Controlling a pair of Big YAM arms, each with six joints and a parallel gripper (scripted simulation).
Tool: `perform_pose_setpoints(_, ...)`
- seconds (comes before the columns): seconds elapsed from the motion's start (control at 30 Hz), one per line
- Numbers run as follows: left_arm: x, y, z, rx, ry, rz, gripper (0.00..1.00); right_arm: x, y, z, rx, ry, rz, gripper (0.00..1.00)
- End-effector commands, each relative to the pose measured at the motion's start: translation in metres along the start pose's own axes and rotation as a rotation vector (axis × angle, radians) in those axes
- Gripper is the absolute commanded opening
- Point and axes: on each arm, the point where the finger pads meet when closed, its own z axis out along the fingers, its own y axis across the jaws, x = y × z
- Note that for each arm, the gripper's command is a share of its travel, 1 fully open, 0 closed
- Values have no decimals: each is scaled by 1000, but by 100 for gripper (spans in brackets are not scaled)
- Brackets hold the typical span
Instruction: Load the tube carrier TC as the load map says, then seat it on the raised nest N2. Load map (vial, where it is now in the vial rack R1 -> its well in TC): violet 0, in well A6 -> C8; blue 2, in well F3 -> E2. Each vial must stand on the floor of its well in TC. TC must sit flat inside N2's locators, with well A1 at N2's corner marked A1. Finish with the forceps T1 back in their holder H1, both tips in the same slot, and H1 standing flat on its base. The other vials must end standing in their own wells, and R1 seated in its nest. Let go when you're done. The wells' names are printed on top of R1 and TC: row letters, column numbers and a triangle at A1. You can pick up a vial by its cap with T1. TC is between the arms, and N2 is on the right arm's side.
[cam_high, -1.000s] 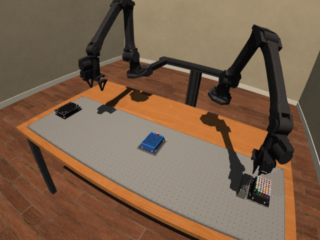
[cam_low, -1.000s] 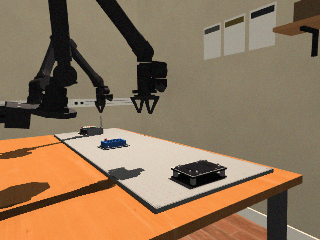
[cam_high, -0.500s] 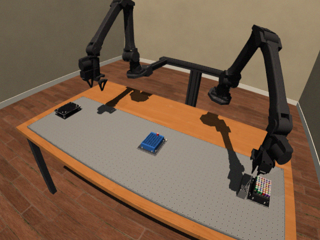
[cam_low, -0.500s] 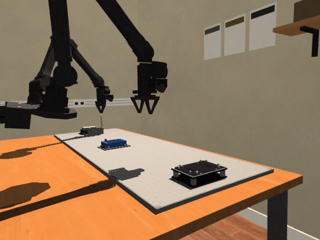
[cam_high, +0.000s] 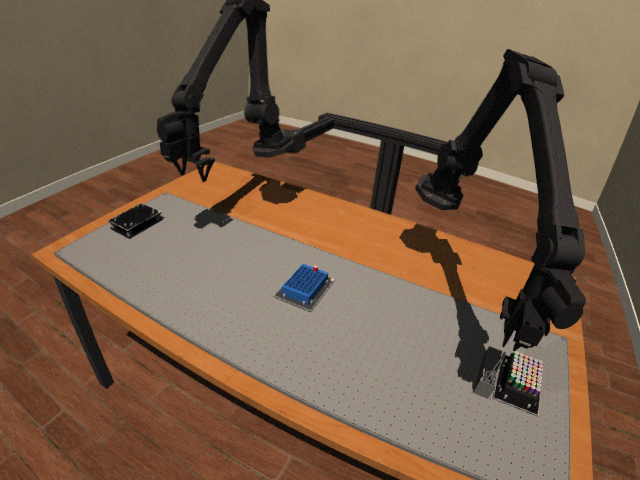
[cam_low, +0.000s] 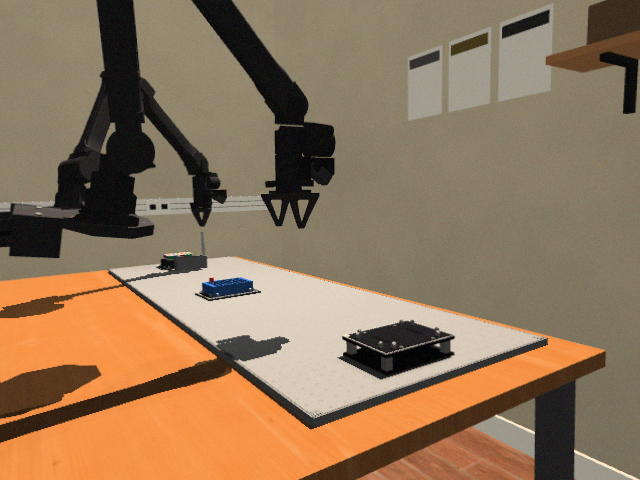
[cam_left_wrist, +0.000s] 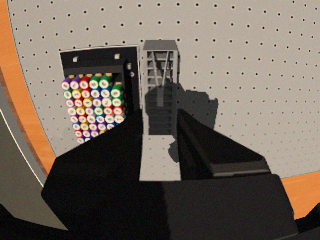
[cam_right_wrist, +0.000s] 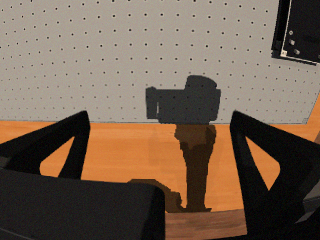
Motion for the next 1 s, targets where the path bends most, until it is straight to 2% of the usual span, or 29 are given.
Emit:
perform_pose_setpoints(0.0,-9,6,-10,-13,-24,0,24,-33,-10,-19,15,-78,31,100)
perform_pose_setpoints(0.13,-9,6,-10,-13,-24,0,24,-33,-10,-19,15,-78,31,100)
perform_pose_setpoints(0.17,2,2,-7,-3,-7,5,24,-33,-10,-19,15,-78,31,100)
perform_pose_setpoints(0.53,3,3,-5,-3,-7,3,24,-33,-10,-19,15,-78,31,100)
perform_pose_setpoints(0.57,-8,6,-10,-13,-23,0,24,-33,-10,-19,15,-78,31,100)
perform_pose_setpoints(0.73,-8,6,-10,-13,-23,0,24,-33,-10,-19,15,-78,31,100)
perform_pose_setpoints(0.77,4,2,8,2,2,3,24,-33,-10,-19,15,-78,31,100)
perform_pose_setpoints(0.8,6,2,13,5,7,3,24,-33,-10,-19,15,-78,31,100)
perform_pose_setpoints(0.97,5,0,21,5,6,5,24,-33,-10,-19,15,-78,31,100)
